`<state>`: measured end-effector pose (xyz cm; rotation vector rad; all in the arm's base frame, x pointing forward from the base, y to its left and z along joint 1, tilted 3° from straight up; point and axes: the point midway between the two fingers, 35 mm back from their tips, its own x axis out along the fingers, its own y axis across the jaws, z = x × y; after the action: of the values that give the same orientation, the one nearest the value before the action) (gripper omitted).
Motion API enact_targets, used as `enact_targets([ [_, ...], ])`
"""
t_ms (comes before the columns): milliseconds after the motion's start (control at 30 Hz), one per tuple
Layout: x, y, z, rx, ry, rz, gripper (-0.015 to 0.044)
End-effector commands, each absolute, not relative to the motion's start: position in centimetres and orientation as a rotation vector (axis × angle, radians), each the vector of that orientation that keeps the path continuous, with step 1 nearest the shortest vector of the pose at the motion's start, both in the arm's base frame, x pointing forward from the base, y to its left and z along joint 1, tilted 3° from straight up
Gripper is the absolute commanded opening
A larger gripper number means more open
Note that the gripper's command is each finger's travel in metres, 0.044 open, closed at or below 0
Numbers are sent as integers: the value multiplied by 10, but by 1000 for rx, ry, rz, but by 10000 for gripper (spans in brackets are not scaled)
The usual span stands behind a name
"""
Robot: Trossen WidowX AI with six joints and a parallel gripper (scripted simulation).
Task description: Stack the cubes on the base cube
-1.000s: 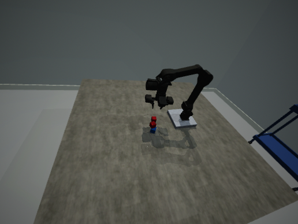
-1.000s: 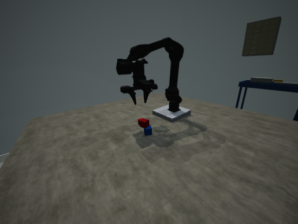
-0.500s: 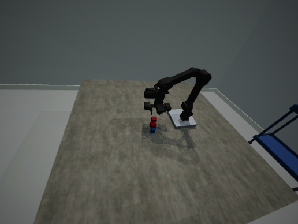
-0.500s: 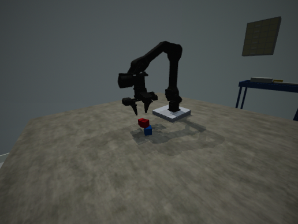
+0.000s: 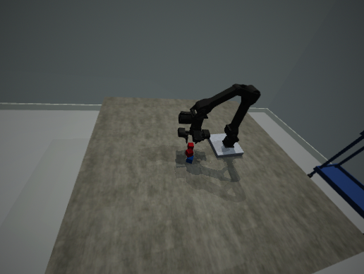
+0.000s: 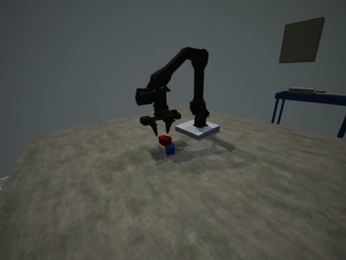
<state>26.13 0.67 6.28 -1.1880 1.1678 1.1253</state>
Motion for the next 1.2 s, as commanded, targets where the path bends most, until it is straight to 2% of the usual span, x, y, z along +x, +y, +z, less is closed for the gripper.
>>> enact_targets([
  [0, 260, 7, 54, -1183, 1170, 1135, 265],
  [433, 261, 8, 35, -1183, 1171, 1135, 265],
  [633, 261, 8, 35, -1183, 1171, 1135, 108],
  [1167, 264, 7, 71, -1183, 1170, 1135, 105],
])
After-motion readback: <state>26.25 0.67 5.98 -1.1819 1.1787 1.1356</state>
